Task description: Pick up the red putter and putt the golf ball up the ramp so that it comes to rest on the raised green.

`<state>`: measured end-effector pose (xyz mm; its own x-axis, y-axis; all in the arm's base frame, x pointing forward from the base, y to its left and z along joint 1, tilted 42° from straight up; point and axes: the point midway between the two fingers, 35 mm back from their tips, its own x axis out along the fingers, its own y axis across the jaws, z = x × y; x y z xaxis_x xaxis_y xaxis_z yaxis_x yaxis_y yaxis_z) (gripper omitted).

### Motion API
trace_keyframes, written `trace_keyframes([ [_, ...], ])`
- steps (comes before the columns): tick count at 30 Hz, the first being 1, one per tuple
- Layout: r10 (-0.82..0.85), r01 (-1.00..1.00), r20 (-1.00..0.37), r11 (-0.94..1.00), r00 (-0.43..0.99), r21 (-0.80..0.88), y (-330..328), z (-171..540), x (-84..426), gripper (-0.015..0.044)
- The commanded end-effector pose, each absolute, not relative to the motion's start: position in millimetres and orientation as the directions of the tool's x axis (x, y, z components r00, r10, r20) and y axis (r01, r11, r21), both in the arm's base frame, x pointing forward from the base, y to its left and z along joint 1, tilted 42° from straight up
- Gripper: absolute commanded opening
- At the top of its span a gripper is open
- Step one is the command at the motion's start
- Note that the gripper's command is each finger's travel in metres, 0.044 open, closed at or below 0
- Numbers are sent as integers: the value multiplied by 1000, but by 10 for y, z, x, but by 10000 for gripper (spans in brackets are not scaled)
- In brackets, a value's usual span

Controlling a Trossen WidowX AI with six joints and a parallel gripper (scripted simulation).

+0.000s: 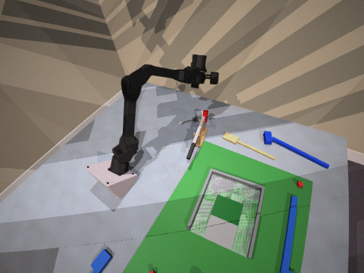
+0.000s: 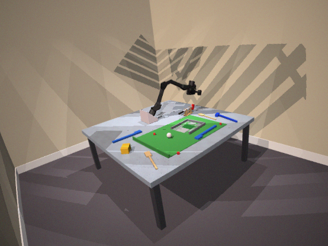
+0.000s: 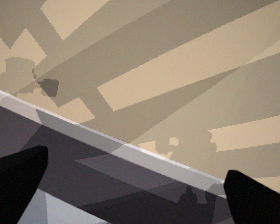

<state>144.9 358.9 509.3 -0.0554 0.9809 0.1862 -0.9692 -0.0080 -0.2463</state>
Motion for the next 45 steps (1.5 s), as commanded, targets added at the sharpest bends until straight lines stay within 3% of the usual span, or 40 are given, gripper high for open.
trace_keyframes([
  [1,998,-997,15,68,68,23,3419,4569,1985,440],
  [9,935,-775,-280,341,219,532,2804,3625,2708,440],
  [14,860,-383,-441,509,256,771,2217,3054,2959,440],
  [18,814,20,-530,541,238,841,1758,2683,2978,440],
  [22,787,506,-586,430,196,748,1256,2351,2857,440],
  [27,806,941,-572,60,151,333,721,2114,2540,440],
  [30,821,983,-551,-69,152,169,606,2086,2425,440],
  [45,821,984,-550,-77,154,160,620,2060,2420,440],
])
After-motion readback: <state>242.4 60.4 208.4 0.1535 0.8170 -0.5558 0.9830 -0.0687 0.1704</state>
